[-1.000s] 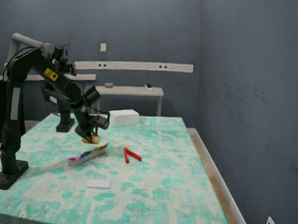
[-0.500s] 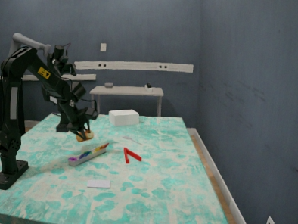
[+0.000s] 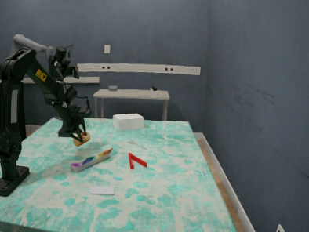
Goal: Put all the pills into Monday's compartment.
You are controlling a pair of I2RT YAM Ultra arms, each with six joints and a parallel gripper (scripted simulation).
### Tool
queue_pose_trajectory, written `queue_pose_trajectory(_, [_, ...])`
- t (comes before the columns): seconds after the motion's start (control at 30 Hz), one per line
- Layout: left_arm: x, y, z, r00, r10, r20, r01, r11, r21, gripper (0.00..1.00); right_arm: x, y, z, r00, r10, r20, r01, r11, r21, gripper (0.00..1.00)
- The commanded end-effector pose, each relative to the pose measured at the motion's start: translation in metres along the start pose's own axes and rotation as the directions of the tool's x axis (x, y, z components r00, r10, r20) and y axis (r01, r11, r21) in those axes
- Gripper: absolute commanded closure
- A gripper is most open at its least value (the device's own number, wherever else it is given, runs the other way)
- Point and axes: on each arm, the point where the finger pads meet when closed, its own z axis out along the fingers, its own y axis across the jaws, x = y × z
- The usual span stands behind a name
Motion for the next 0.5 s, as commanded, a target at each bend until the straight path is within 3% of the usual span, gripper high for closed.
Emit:
queue_pose_trajectory(0.0, [-0.0061,0.0001,0.0018,1.0,0.005,-0.002,-0.005,1.0,-0.002,0.0,-0.0132,0.0058,-0.0051,0.998,0.023,0.053,-0.023,1.0,-0.002,0.64])
queue_pose_trajectory(0.47, [-0.0061,0.0001,0.0018,1.0,0.005,-0.002,-0.005,1.0,-0.002,0.0,-0.0122,0.0041,-0.0035,0.998,0.016,0.054,-0.016,1.0,-0.003,0.64])
